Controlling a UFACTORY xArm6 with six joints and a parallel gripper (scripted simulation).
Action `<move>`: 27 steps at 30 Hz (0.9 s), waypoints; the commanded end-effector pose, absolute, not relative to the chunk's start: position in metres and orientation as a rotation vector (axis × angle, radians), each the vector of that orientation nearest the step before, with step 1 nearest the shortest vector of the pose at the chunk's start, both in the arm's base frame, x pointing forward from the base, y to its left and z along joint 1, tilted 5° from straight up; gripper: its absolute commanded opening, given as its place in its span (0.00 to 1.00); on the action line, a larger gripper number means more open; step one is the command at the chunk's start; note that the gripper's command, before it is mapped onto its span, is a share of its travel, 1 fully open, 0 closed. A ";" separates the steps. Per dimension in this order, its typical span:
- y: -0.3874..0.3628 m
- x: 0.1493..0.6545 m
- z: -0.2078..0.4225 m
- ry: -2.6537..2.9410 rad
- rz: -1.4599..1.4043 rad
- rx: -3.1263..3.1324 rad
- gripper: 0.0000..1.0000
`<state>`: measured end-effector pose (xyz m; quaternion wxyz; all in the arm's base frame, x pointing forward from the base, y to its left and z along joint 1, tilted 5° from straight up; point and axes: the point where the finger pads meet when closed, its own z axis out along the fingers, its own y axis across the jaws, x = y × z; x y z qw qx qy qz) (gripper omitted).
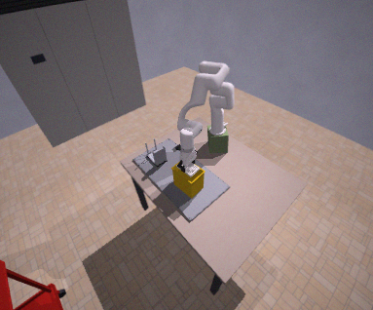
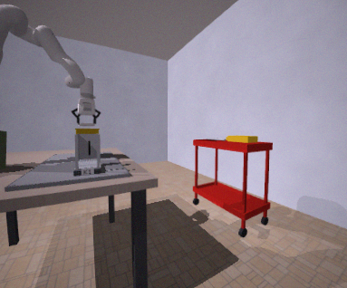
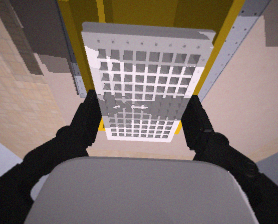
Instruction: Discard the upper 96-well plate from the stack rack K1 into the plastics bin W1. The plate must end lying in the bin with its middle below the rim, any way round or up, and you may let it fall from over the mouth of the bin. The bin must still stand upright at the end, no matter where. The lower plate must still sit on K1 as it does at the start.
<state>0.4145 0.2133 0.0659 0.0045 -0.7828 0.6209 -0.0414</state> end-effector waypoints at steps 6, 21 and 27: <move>0.214 0.416 0.066 1.942 -0.132 -2.449 0.00; 0.214 0.416 0.064 1.942 -0.132 -2.449 0.00; 0.214 0.416 0.063 1.942 -0.132 -2.449 0.00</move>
